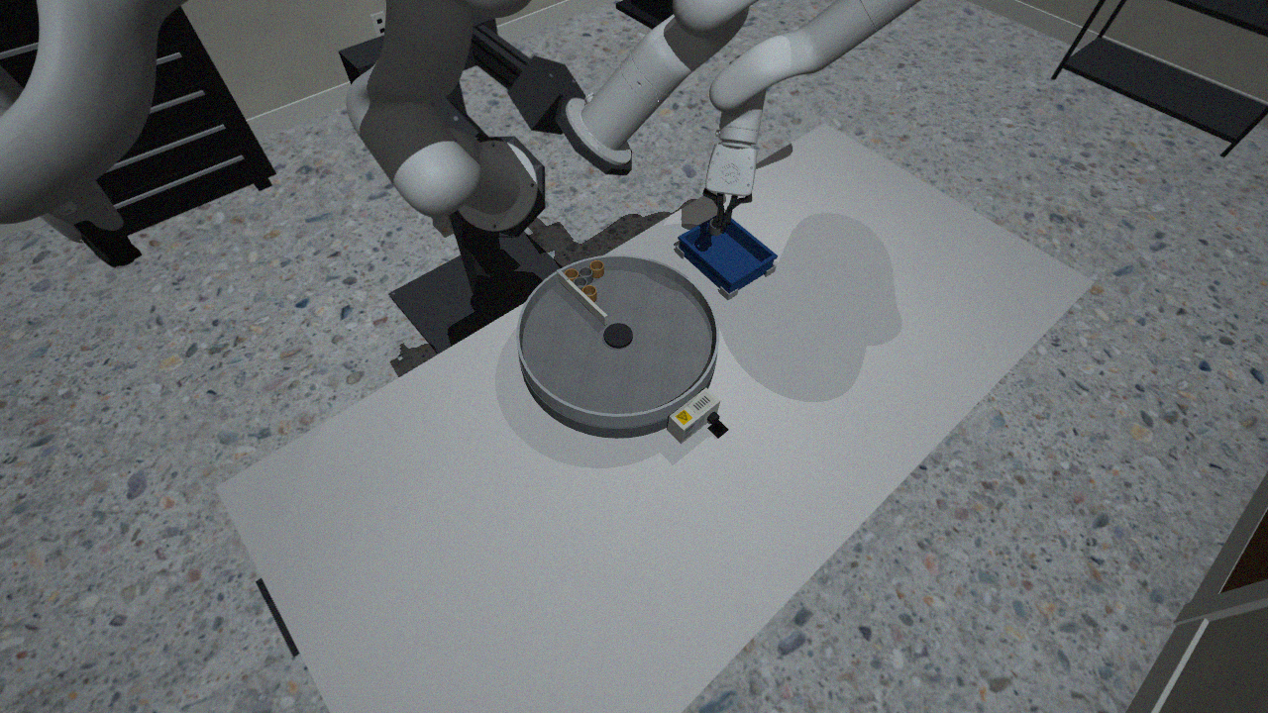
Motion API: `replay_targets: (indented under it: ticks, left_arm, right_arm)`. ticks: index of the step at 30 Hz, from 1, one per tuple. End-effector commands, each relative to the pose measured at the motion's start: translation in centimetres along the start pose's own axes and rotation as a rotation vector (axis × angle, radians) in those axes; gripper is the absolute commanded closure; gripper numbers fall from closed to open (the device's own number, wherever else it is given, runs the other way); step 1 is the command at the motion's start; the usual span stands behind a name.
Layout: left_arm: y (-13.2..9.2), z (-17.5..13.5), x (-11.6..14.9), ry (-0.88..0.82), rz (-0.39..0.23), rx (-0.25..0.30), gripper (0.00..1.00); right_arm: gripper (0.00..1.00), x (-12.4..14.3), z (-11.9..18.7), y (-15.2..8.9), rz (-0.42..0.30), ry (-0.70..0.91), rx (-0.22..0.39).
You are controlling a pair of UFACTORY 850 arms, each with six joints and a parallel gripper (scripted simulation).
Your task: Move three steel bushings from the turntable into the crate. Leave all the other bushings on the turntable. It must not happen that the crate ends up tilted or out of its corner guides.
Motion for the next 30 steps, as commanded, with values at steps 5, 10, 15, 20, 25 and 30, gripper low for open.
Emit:
replay_targets:
  ticks: [5, 10, 15, 20, 25, 30]
  left_arm:
    - [-1.3, 3.1, -1.3, -0.01, -0.029, -0.049, 1.0]
    - [-1.5, 3.8, -1.6, -0.01, -0.029, -0.049, 1.0]
    - [-1.6, 3.9, -1.6, -0.01, -0.029, -0.049, 1.0]
    - [-1.6, 3.9, -1.7, -0.01, -0.029, -0.049, 1.0]
    - [-1.6, 3.9, -1.7, -0.01, -0.029, -0.049, 1.0]
    - [-1.5, 3.9, -1.8, -0.01, -0.029, -0.049, 1.0]
  right_arm:
    - [0.0, 0.0, 0.0, -0.1, 0.002, 0.0, 0.0]
    - [0.0, 0.0, 0.0, -0.1, 0.002, 0.0, 0.0]
    - [0.0, 0.0, 0.0, -0.1, 0.002, 0.0, 0.0]
    - [0.0, 0.0, 0.0, -0.1, 0.002, 0.0, 0.0]
    - [0.0, 0.0, 0.0, -0.1, 0.002, 0.0, 0.0]
    - [0.0, 0.0, 0.0, -0.1, 0.002, 0.0, 0.0]
Point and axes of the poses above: on each arm, the point where the finger pads meet when closed, its own y axis out along the fingers, its own z axis across the jaws, x = y × z, the point moved 5 cm from there along -y, back along the fingers, and after that the axes turned 7 degrees about -y, right-handed, at the moved point
